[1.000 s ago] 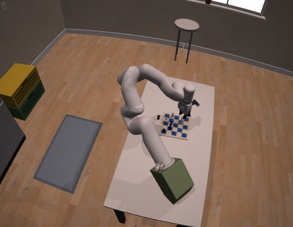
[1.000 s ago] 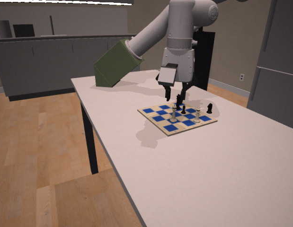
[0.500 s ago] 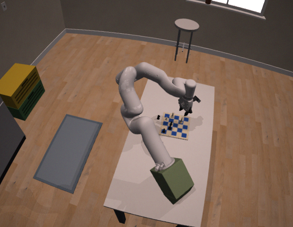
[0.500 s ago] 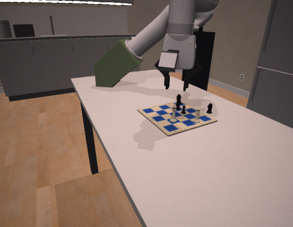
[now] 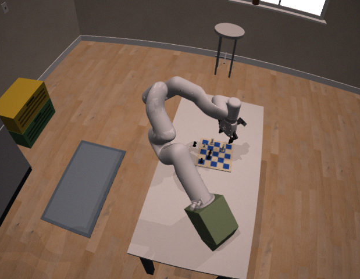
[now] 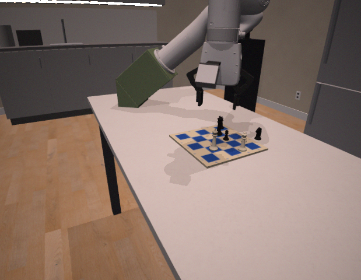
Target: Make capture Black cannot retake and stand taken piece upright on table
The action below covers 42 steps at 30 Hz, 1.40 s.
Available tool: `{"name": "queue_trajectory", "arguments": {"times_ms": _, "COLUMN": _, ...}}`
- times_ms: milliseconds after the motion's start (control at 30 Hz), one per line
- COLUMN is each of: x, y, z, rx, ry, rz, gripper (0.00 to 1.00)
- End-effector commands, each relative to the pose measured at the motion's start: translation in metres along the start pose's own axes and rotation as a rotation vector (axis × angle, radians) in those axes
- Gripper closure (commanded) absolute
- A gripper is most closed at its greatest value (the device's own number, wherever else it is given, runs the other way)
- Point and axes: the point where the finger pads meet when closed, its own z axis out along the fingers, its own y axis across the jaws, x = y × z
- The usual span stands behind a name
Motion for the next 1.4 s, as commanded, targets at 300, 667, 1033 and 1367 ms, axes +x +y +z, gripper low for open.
{"name": "queue_trajectory", "arguments": {"times_ms": 300, "x": 0.001, "y": 0.0, "z": -0.006, "rx": 0.0, "ry": 0.003, "rz": -0.001, "gripper": 0.0}}
{"name": "queue_trajectory", "arguments": {"times_ms": 667, "x": 0.001, "y": 0.0, "z": -0.034, "rx": 0.0, "ry": 0.003, "rz": -0.001, "gripper": 0.0}}
{"name": "queue_trajectory", "arguments": {"times_ms": 1033, "x": 0.001, "y": 0.0, "z": -0.056, "rx": 0.0, "ry": 0.003, "rz": -0.001, "gripper": 0.0}}
{"name": "queue_trajectory", "arguments": {"times_ms": 1367, "x": 0.001, "y": 0.0, "z": -0.058, "rx": 0.0, "ry": 0.003, "rz": -0.001, "gripper": 0.0}}
